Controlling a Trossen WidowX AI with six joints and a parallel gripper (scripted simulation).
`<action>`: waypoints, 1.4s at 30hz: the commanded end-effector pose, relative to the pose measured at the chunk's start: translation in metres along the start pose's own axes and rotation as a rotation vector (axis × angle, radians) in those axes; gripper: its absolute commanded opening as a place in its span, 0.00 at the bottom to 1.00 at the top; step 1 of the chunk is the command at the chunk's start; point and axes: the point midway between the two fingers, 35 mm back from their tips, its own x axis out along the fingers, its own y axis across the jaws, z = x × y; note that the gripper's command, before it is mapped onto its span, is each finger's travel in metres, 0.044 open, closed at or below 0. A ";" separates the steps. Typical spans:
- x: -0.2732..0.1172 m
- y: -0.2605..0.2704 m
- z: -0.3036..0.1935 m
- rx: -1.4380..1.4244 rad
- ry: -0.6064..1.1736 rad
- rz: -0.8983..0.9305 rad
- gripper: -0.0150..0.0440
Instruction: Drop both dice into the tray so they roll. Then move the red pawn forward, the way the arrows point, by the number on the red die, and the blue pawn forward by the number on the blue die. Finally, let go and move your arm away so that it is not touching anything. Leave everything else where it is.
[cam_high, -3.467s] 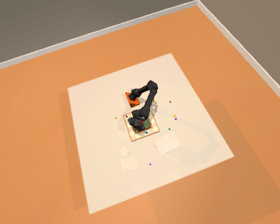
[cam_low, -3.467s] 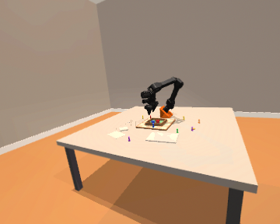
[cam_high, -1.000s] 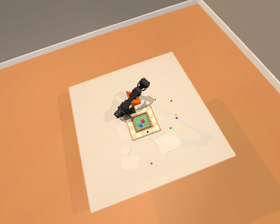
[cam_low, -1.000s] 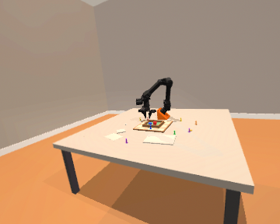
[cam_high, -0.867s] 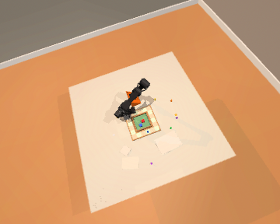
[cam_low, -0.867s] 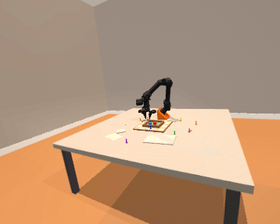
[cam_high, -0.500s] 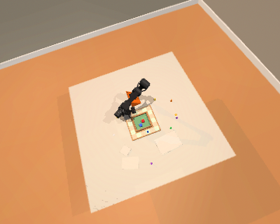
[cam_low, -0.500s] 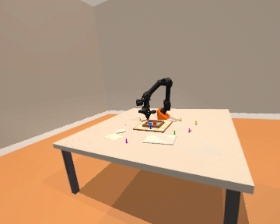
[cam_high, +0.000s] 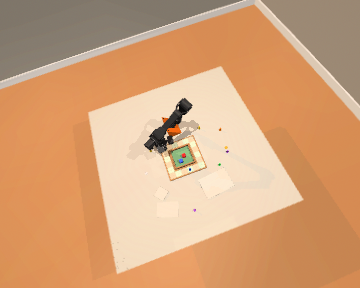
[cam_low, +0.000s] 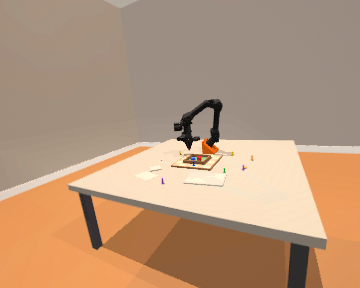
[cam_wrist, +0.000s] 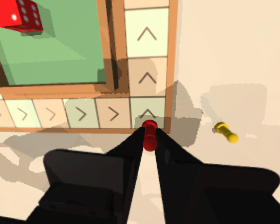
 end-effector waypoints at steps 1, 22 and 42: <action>-0.025 -0.003 0.001 -0.005 -0.007 -0.014 0.25; -0.070 0.001 0.021 -0.009 -0.007 -0.021 0.25; -0.006 0.013 0.089 -0.012 -0.009 -0.008 0.25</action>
